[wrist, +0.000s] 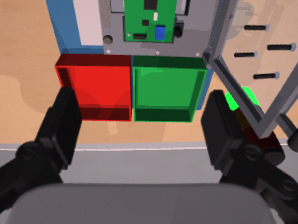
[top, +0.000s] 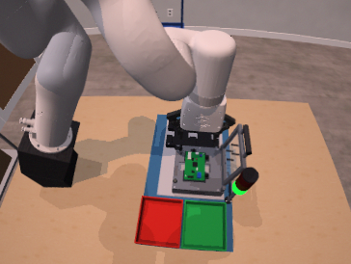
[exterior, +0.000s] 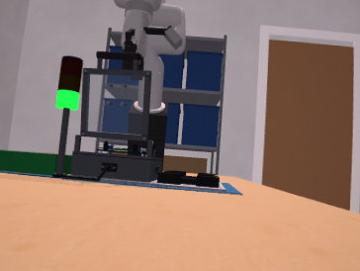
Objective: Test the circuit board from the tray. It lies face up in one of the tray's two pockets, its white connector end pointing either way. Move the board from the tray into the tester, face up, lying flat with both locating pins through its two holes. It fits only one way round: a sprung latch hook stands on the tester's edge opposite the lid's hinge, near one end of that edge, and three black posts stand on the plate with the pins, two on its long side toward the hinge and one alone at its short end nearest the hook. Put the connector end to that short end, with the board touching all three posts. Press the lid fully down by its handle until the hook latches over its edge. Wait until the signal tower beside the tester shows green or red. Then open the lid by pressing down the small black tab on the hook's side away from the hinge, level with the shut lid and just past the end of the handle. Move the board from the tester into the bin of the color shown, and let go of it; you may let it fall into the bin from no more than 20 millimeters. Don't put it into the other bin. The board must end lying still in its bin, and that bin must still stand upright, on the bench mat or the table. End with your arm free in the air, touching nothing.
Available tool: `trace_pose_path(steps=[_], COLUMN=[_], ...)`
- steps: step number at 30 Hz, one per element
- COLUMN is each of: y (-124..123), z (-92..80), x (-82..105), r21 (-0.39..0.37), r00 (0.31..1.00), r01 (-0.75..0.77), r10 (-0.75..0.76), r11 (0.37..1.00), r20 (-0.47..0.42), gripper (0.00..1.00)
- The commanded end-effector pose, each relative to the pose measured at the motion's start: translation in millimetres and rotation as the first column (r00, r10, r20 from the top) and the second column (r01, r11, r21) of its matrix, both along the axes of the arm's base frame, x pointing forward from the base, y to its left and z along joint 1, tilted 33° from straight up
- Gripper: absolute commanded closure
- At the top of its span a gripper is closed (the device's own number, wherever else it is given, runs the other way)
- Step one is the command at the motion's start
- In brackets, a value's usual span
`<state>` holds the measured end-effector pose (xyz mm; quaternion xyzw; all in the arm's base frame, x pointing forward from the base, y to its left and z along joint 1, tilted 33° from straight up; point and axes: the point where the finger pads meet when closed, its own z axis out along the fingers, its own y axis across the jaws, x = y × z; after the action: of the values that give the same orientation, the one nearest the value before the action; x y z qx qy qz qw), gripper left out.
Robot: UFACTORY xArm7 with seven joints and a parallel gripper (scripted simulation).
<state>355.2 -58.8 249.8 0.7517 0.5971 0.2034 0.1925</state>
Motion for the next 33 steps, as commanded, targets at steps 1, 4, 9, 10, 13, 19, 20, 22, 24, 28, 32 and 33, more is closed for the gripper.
trace_pose_path(steps=[1,4,9,10,13,19,20,22,24,28,32,33], y=[-3.3,-4.0,-5.2,-5.4,-6.1,-7.1,-7.2,-7.4,-7.5,-7.4,-7.6,-7.6], z=[-28.7,-39.7,-59.9,-63.8,-75.7,-93.6,-96.4,-100.2,-102.4,-105.1,-106.6,-106.6], x=[28.5,35.7,48.7,51.3,58.8,70.5,72.1,74.2,75.5,76.7,78.0,78.0], r21=[-0.002,-0.002,-0.002,-0.002,-0.002,-0.002,-0.002,-0.002,-0.002,-0.001,-0.001,-0.001], r00=[1.000,1.000,1.000,1.000,1.000,1.000,1.000,1.000,1.000,1.000,1.000,1.000], r01=[0.001,0.001,0.001,0.001,0.001,0.001,0.001,0.001,0.001,0.001,0.001,0.001], r10=[-0.001,-0.001,-0.001,-0.001,-0.001,-0.001,-0.001,-0.001,-0.001,-0.001,-0.001,-0.001], r11=[1.000,1.000,1.000,1.000,1.000,1.000,1.000,1.000,1.000,1.000,1.000,1.000], r20=[0.010,0.010,0.009,0.010,0.009,0.009,0.009,0.008,0.008,0.007,0.008,0.008], gripper=[0.00,0.00,0.00,0.00,0.00,0.00,0.00,0.00,0.00,0.00,0.00,0.00])
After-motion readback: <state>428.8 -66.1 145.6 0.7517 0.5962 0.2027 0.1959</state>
